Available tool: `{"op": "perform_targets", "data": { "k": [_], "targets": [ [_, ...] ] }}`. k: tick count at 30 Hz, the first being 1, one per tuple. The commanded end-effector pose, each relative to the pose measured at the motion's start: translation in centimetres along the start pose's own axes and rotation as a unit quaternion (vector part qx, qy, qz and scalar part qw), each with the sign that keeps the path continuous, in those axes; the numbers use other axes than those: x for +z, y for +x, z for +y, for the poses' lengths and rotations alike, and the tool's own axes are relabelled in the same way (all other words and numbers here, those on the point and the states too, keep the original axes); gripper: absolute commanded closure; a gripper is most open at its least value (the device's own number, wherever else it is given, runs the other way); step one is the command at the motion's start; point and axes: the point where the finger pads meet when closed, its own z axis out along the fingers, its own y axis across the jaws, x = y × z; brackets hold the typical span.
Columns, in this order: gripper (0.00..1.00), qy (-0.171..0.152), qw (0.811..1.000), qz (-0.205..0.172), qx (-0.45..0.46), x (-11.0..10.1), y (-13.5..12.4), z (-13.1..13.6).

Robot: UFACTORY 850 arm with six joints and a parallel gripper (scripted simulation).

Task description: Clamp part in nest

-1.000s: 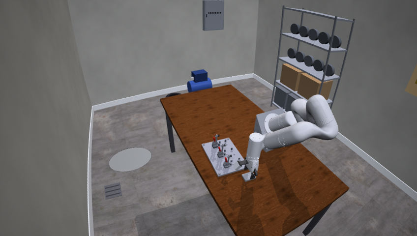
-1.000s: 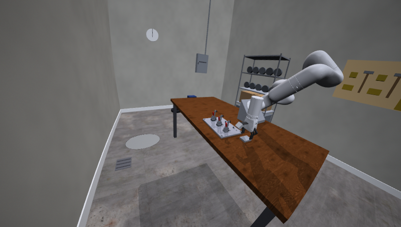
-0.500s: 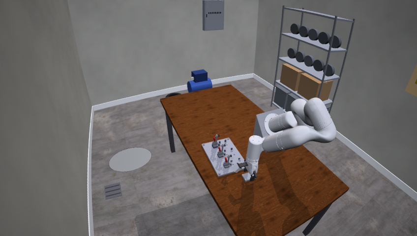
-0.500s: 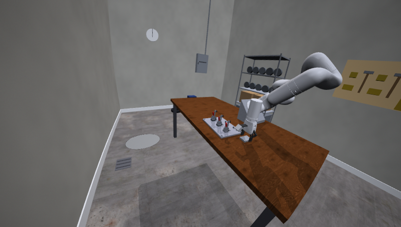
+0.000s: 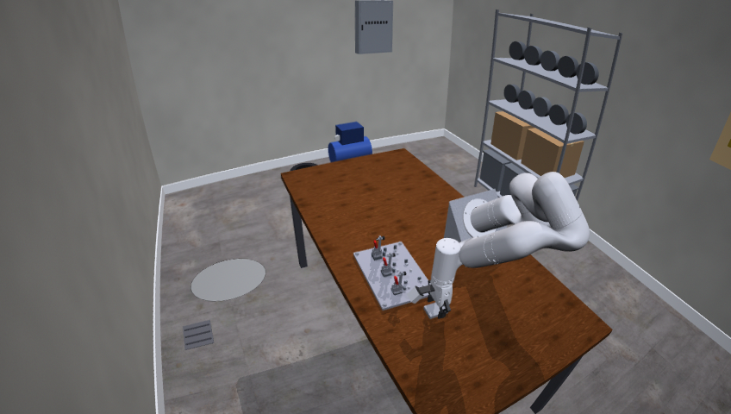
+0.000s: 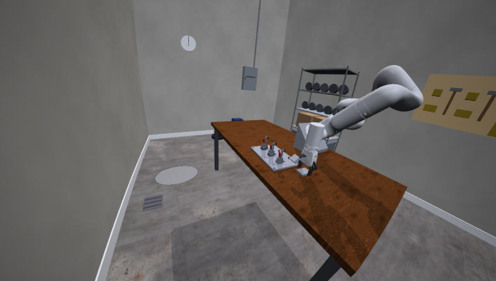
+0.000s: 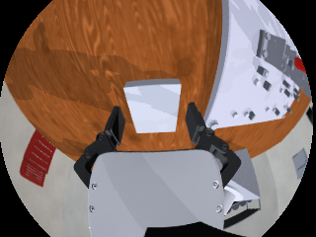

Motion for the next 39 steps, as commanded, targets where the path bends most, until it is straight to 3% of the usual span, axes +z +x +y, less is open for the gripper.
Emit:
{"op": "perform_targets", "data": {
  "k": [1, 2, 3, 39],
  "targets": [
    [0.0, 0.0, 1.0, 0.0, 0.0, -0.03, 0.04, -0.01],
    [0.0, 0.0, 1.0, 0.0, 0.0, -0.03, 0.04, -0.01],
    [1.0, 0.0, 1.0, 0.0, 0.0, -0.03, 0.04, -0.01],
    [1.0, 0.0, 1.0, 0.0, 0.0, -0.03, 0.04, -0.01]
  ]
}}
